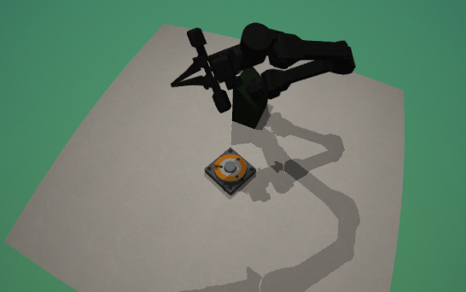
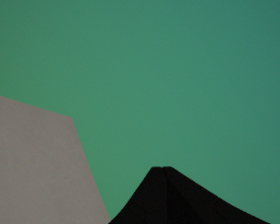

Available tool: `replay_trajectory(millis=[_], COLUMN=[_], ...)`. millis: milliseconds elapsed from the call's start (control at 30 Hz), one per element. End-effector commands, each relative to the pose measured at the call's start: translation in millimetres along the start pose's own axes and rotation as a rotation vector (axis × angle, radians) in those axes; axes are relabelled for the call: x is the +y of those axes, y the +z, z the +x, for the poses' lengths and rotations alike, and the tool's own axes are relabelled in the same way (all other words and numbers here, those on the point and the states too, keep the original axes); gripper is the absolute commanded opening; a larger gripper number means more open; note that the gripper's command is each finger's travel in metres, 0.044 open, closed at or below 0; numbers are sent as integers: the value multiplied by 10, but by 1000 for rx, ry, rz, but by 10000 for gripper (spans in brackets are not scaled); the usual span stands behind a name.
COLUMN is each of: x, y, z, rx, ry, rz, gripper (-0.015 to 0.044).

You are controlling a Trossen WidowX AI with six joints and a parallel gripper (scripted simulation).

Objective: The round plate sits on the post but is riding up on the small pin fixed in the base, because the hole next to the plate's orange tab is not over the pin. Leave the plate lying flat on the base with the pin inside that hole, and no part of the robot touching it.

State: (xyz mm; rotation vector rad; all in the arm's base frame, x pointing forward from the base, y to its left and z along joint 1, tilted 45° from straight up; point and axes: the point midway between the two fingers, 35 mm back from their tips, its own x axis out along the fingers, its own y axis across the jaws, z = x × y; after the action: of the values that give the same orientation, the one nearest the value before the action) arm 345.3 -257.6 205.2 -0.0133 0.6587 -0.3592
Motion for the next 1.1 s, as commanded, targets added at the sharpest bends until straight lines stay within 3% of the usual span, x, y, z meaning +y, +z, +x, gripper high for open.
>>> replay_trajectory(millis=[0,300,533,1067], x=[513,1613,2465,2841], y=[-493,-1608,-2559,-2886], z=[309,438,-61,-2], rx=[165,530,909,921], ry=[199,637,1031,1043], rz=[-29,-50,18,23], gripper=[0,0,0,0])
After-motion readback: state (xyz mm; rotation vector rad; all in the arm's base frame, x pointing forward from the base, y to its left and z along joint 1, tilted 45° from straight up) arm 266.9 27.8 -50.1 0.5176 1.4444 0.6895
